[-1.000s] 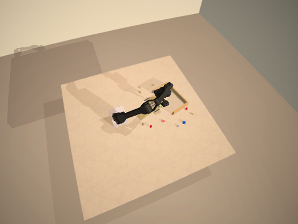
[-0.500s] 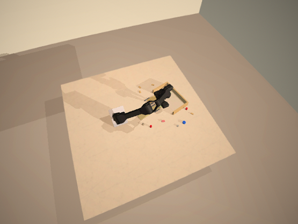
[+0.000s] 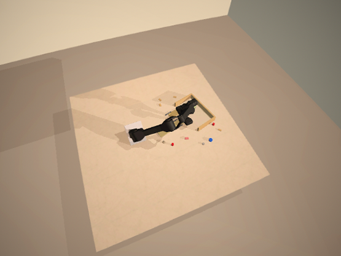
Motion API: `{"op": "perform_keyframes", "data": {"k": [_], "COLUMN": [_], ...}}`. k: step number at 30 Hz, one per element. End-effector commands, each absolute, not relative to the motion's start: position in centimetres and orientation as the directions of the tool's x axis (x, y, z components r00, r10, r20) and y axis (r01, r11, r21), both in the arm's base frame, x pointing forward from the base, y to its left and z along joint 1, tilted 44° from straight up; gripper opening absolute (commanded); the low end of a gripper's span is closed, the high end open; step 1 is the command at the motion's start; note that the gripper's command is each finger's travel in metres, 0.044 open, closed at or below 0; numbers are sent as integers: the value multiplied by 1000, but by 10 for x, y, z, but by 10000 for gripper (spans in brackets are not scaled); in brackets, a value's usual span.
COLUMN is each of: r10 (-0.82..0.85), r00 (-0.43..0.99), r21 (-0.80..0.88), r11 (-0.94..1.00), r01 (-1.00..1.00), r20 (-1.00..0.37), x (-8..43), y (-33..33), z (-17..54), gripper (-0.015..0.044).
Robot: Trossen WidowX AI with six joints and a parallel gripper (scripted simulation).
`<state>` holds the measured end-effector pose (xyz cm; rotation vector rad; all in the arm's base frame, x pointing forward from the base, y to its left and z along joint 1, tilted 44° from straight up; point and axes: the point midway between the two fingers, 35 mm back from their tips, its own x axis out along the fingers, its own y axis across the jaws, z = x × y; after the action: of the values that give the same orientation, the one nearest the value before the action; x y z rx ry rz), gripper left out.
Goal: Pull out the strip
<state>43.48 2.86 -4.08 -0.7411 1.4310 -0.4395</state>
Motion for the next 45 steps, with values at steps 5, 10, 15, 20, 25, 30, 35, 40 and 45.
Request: {"op": "perform_keyframes", "data": {"k": [5,10,15,20,25,30,35,40,45], "r10": [-680,-680,-680,-680,-681,-682,-683,-683,-683], "r00": [115,115,115,114,113,112,111,110,109], "r21": [-690,-690,-690,-689,-689,-690,-691,-691,-691], "r11": [707,707,707,707,706,704,703,703,703], "r01": [-157,-157,-157,-159,-163,-166,-168,-169,-170], "r20": [-724,-724,-724,-724,-724,-723,-722,-722,-722], "x": [434,434,434,425,405,385,370,361,344], "y": [27,27,27,31,39,44,48,47,45], "z": [-42,-42,-42,-38,-28,-19,-14,-14,-14], "gripper": [197,125,72,0,0,0,0,0,0]}}
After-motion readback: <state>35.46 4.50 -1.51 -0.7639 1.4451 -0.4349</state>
